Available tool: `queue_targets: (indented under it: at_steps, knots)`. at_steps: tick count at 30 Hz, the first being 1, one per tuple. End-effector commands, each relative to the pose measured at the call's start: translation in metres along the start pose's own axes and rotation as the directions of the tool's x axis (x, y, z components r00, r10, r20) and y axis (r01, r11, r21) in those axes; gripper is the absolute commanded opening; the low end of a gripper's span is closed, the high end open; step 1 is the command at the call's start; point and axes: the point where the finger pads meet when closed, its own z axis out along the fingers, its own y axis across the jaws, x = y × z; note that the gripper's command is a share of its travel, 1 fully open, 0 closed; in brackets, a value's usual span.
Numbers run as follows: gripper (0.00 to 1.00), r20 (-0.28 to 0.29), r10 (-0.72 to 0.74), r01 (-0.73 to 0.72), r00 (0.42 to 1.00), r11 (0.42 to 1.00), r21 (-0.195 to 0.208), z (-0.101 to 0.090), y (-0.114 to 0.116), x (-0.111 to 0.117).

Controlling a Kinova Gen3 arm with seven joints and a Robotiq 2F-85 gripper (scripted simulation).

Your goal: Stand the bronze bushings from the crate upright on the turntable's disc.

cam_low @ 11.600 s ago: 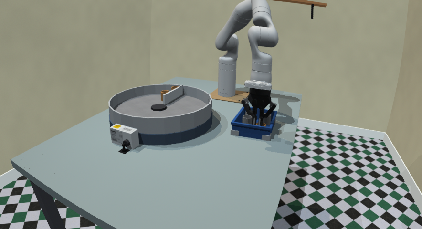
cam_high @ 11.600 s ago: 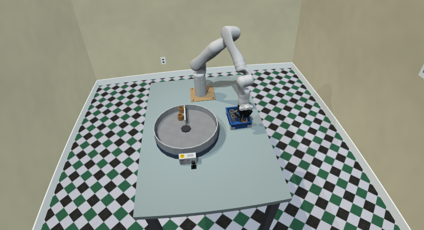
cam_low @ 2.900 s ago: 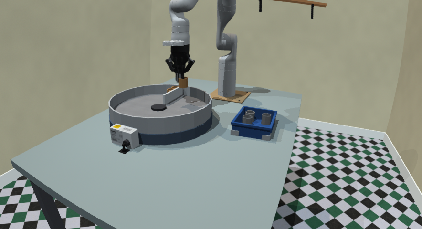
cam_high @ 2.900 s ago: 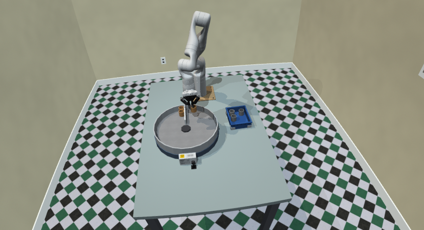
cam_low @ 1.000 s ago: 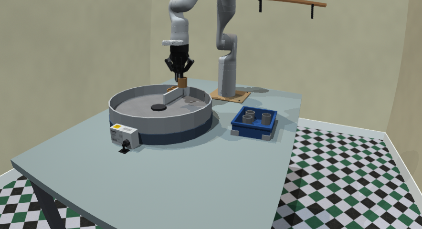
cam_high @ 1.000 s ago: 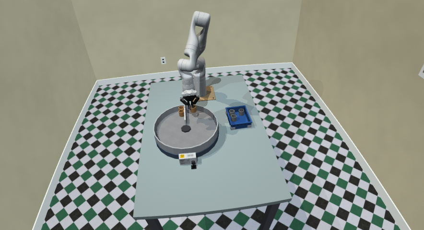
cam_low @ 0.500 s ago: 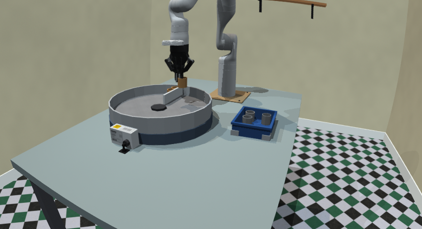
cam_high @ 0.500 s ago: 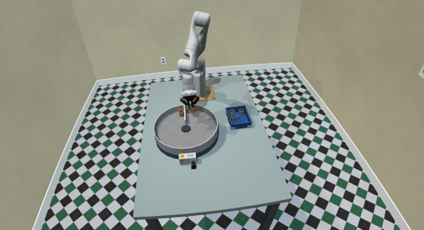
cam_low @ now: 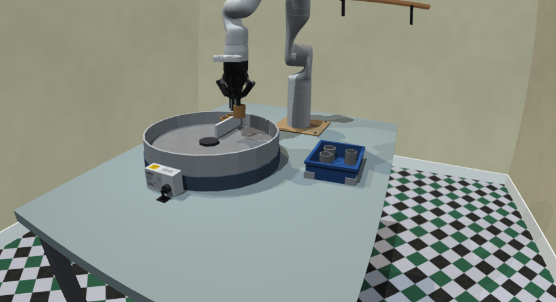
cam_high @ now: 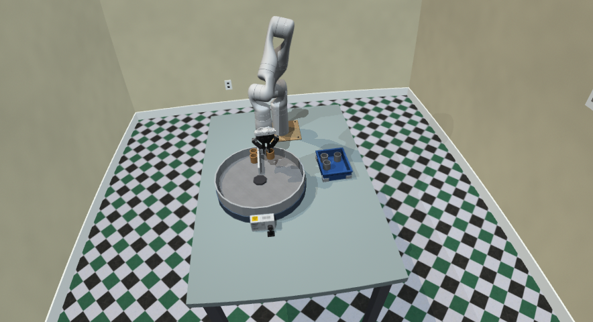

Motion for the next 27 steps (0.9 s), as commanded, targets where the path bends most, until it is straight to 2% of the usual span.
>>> queue_targets:
  at_steps: [1, 27]
  knots:
    - [0.00, 0.002, -0.002, 0.002, 1.000, 1.000, 0.002, 0.0150, 0.0001, -0.0012]
    - [0.00, 0.012, -0.002, 0.002, 1.000, 1.000, 0.009, 0.0167, -0.0022, -0.0045]
